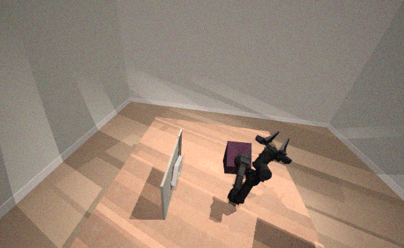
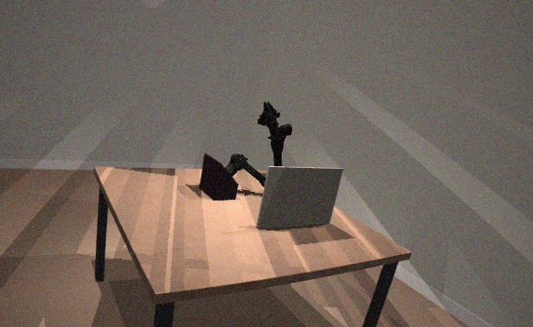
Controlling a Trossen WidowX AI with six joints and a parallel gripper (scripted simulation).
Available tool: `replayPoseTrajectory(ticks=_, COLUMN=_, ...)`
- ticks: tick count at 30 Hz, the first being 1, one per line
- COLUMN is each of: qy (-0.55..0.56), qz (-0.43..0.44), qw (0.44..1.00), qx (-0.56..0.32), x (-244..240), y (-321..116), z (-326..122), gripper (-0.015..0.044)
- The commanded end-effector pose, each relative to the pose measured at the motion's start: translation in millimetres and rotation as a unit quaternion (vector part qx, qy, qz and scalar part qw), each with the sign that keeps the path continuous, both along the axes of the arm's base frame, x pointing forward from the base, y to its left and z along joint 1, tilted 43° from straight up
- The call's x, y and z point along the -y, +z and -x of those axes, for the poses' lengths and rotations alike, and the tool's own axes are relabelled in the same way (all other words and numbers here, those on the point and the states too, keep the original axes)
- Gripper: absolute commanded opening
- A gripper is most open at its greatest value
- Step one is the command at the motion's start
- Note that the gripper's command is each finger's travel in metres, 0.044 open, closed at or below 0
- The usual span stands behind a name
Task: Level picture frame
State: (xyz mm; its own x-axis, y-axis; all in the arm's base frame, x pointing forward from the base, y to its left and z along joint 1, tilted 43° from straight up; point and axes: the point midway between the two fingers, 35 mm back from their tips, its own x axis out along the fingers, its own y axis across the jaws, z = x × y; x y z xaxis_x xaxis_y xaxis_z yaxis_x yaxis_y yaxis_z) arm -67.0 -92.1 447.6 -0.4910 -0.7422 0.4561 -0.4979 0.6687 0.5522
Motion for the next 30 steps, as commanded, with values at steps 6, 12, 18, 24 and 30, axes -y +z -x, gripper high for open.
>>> replayPoseTrajectory(ticks=6, qy=0.197, qz=-0.05, qw=0.979, qx=0.022, x=55, y=-35, z=-42, gripper=0.026)
replayPoseTrajectory(ticks=12, qy=0.326, qz=-0.078, qw=0.941, qx=0.045, x=71, y=-64, z=-85, gripper=0.026)
replayPoseTrajectory(ticks=18, qy=0.45, qz=-0.112, qw=0.884, qx=0.063, x=71, y=-95, z=-134, gripper=0.026)
replayPoseTrajectory(ticks=24, qy=0.562, qz=-0.15, qw=0.811, qx=0.07, x=54, y=-127, z=-183, gripper=0.026)
replayPoseTrajectory(ticks=30, qy=0.66, qz=-0.19, qw=0.724, qx=0.066, x=21, y=-160, z=-226, gripper=0.026)
